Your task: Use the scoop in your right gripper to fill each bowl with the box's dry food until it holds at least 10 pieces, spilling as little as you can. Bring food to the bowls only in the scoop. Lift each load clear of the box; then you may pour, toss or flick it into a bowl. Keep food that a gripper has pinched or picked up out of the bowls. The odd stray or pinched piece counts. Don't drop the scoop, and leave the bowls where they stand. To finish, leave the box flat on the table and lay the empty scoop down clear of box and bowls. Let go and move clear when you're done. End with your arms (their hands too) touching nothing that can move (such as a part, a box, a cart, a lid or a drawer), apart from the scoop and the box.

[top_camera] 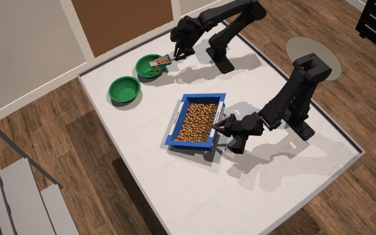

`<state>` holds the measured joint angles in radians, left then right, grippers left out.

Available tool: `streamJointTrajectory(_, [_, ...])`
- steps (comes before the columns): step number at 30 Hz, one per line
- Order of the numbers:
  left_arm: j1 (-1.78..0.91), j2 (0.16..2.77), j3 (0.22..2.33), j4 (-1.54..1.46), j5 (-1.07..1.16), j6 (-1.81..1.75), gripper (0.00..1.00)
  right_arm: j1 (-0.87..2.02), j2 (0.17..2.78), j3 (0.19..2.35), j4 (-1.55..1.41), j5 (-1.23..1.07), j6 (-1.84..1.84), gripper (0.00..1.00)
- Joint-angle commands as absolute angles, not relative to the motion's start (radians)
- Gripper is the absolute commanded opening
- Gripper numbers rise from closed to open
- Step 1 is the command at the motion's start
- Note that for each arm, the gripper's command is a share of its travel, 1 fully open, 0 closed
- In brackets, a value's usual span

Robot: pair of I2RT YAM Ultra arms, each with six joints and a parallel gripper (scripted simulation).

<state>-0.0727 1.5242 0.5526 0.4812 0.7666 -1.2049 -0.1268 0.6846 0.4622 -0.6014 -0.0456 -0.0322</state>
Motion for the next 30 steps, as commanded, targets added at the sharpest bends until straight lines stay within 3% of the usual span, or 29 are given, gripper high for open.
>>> streamJointTrajectory(1, [-0.075,1.483,0.597,0.528,0.795,-1.174,0.0,-0.18,0.615,0.44,-0.641,-0.028,-0.017,0.0])
streamJointTrajectory(13, [-0.075,1.483,0.597,0.528,0.795,-1.174,0.0,-0.298,0.492,0.446,-0.666,-0.042,-0.029,0.0])
streamJointTrajectory(30, [-0.075,1.483,0.597,0.528,0.795,-1.174,0.0,-0.272,0.629,0.499,-0.729,-0.024,-0.015,0.0])
